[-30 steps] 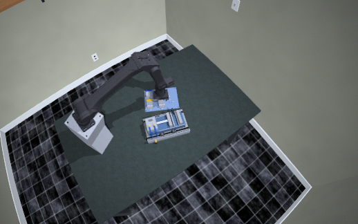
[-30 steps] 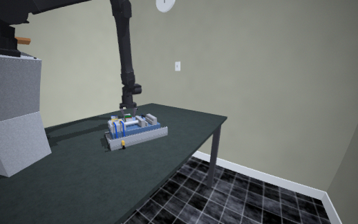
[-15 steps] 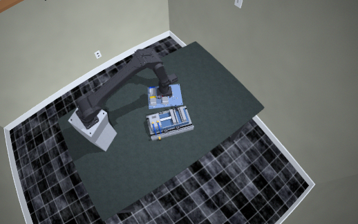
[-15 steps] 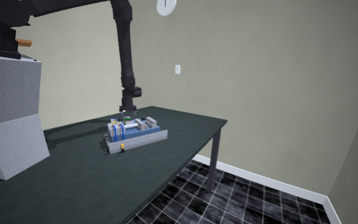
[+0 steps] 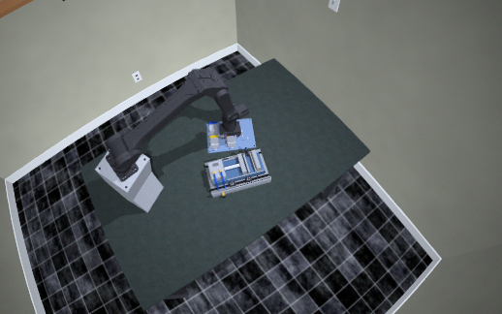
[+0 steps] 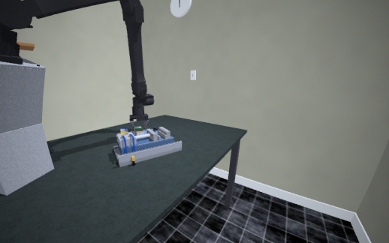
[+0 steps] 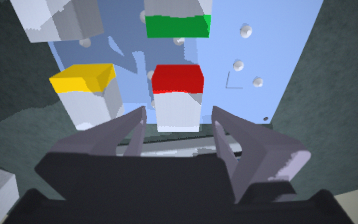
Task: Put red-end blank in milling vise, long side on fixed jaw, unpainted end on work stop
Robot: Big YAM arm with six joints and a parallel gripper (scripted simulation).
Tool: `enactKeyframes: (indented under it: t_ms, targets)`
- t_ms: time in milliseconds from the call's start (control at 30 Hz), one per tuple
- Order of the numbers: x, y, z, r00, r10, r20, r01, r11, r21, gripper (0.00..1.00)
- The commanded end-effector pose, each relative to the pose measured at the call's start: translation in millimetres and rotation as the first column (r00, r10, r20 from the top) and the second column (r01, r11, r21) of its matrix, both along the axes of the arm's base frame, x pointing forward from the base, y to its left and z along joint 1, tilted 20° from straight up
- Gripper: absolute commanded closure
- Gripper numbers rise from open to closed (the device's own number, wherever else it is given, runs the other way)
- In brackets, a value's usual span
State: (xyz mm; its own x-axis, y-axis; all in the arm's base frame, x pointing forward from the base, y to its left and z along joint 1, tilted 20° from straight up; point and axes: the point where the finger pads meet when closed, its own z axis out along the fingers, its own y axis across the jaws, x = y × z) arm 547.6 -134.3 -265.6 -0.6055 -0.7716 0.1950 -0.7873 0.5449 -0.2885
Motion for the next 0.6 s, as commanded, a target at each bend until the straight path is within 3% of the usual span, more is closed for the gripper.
enactKeyframes:
  t_ms: [0, 567]
  targets:
    - [6.3, 3.9, -2.4, 1.0, 0.011, 0.004, -0.011, 1.0, 0.001, 0.36]
    - [2.9, 6.0, -3.0, 1.0, 0.012, 0.004, -0.012, 1.0, 0.002, 0.36]
